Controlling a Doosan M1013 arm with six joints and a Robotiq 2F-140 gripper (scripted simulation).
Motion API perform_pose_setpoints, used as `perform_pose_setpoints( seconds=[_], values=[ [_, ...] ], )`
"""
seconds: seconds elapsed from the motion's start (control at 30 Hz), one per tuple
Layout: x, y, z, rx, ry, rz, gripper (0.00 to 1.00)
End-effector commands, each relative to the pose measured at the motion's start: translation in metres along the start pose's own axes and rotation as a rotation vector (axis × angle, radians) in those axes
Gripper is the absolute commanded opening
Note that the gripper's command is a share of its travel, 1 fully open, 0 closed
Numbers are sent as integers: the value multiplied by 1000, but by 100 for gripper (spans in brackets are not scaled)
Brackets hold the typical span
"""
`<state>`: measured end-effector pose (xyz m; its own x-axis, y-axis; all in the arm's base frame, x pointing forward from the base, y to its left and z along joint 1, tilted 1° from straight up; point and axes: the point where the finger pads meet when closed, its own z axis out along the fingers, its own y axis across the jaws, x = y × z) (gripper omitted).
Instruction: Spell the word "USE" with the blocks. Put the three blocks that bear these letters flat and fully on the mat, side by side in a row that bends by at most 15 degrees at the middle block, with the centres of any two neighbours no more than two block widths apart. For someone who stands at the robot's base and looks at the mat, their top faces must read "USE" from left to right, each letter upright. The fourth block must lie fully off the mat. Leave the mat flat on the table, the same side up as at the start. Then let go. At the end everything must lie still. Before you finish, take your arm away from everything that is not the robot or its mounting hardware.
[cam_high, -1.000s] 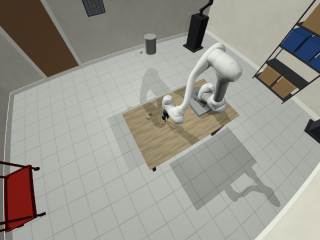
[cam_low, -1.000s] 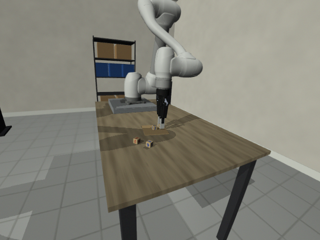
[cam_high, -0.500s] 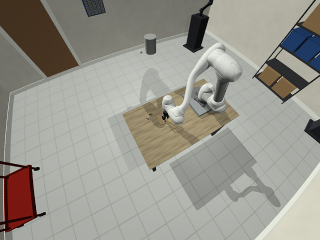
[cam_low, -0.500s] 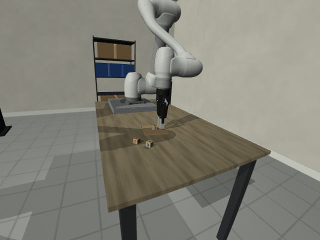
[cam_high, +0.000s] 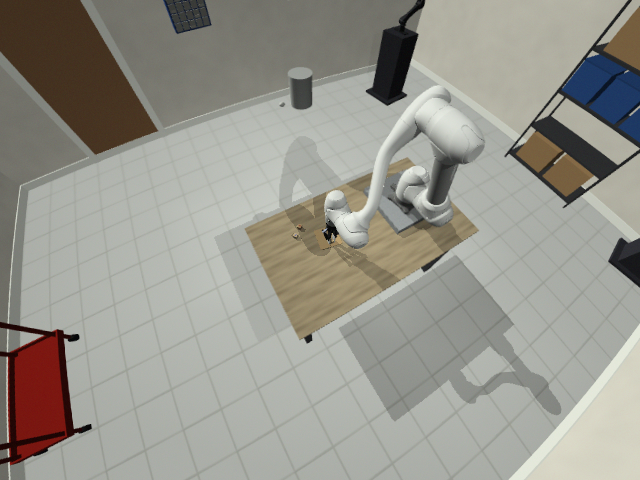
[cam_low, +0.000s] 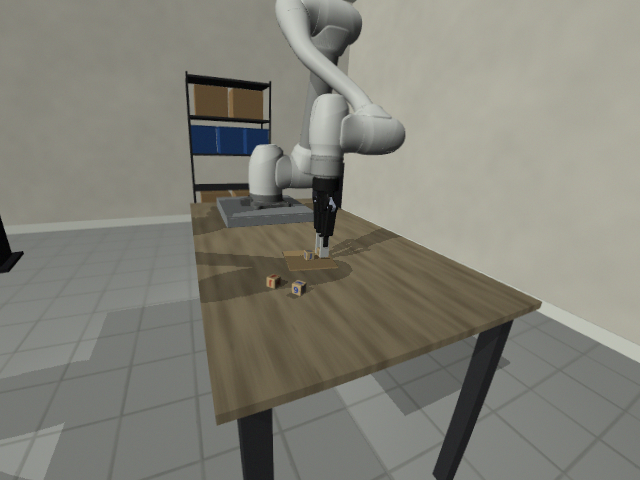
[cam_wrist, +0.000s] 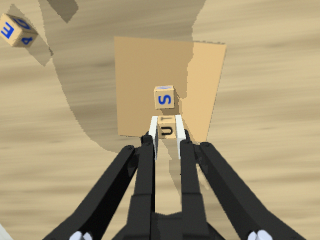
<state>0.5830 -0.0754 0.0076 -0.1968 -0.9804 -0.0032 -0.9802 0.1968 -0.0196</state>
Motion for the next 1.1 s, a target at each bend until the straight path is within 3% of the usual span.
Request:
perform_pose_setpoints(
  seconds=[0.0,1.07],
  values=[
    [-2,3,3,-1,1,-1,13],
    [-2,3,6,-1,1,-1,13]
  ],
)
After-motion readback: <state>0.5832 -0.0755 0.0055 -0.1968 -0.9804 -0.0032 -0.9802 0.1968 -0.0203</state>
